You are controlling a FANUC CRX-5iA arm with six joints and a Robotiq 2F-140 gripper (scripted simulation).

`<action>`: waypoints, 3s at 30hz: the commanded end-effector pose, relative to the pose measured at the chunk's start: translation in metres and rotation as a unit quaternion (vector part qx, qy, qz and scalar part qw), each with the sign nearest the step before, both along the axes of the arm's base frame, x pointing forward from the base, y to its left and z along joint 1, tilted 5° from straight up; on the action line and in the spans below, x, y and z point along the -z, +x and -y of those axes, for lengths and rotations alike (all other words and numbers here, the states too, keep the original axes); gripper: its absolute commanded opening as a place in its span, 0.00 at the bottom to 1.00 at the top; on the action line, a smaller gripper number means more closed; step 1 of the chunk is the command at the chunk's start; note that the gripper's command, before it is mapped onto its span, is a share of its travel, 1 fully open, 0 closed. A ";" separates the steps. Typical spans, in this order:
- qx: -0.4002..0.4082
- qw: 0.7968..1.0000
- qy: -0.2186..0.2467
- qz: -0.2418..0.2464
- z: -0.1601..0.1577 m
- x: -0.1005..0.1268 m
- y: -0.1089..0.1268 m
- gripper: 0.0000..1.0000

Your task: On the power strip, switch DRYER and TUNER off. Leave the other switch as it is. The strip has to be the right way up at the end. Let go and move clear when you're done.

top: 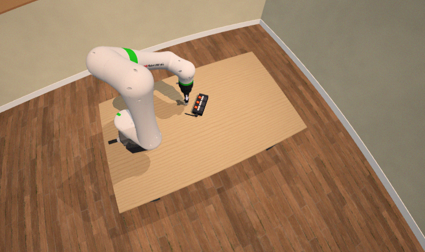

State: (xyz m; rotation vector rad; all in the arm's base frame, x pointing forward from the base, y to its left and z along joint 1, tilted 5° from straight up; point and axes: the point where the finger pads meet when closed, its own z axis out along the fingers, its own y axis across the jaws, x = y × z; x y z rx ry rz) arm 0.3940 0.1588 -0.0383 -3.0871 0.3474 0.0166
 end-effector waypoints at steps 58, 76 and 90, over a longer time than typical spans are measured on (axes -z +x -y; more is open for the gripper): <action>0.000 1.000 0.000 0.000 -0.001 -0.089 -0.007 0.00; 0.000 1.000 0.000 0.000 -0.001 -0.089 -0.007 0.00; 0.000 1.000 0.000 0.000 -0.001 -0.089 -0.007 1.00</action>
